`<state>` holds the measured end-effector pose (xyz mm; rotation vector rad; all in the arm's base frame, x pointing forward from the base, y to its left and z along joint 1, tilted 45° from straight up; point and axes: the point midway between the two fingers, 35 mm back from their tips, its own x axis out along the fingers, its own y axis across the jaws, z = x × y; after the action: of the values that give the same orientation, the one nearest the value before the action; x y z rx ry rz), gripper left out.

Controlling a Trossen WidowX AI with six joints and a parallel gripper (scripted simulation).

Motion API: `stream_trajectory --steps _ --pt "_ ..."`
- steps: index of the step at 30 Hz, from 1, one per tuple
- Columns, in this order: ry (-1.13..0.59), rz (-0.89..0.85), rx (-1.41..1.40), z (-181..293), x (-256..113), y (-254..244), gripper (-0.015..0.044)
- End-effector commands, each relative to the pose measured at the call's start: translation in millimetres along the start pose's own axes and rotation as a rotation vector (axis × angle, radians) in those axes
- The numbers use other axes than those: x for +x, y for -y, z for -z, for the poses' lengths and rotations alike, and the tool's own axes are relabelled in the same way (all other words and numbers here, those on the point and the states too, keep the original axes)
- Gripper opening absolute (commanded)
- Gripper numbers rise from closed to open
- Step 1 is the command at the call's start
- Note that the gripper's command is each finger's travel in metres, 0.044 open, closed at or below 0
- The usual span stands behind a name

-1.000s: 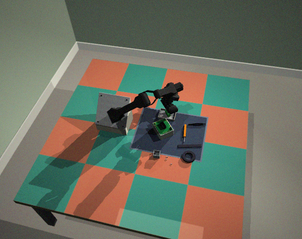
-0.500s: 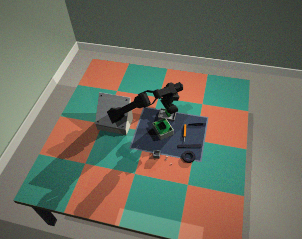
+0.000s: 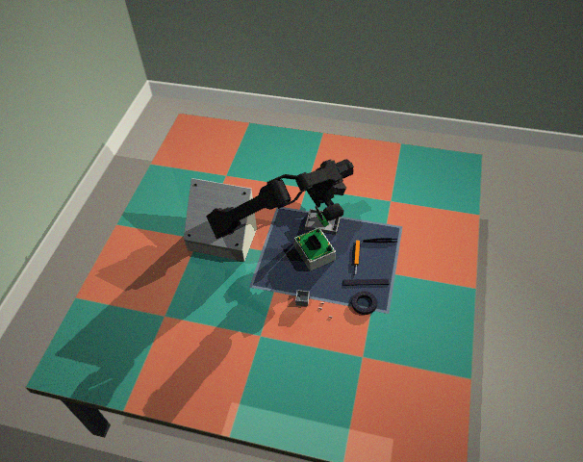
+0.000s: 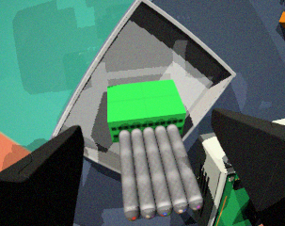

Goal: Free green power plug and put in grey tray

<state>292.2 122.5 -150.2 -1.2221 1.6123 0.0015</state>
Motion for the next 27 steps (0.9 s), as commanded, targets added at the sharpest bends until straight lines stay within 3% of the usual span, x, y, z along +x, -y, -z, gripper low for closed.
stream_trajectory --steps 1,20,27 --pt "-0.003 -0.002 -0.001 0.7 0.2 -0.4 0.0440" --pt "-0.003 -0.002 0.000 0.3 -2.4 -0.3 0.0440" --pt "-0.007 -0.003 0.001 -0.4 -72.8 0.2 0.0440"
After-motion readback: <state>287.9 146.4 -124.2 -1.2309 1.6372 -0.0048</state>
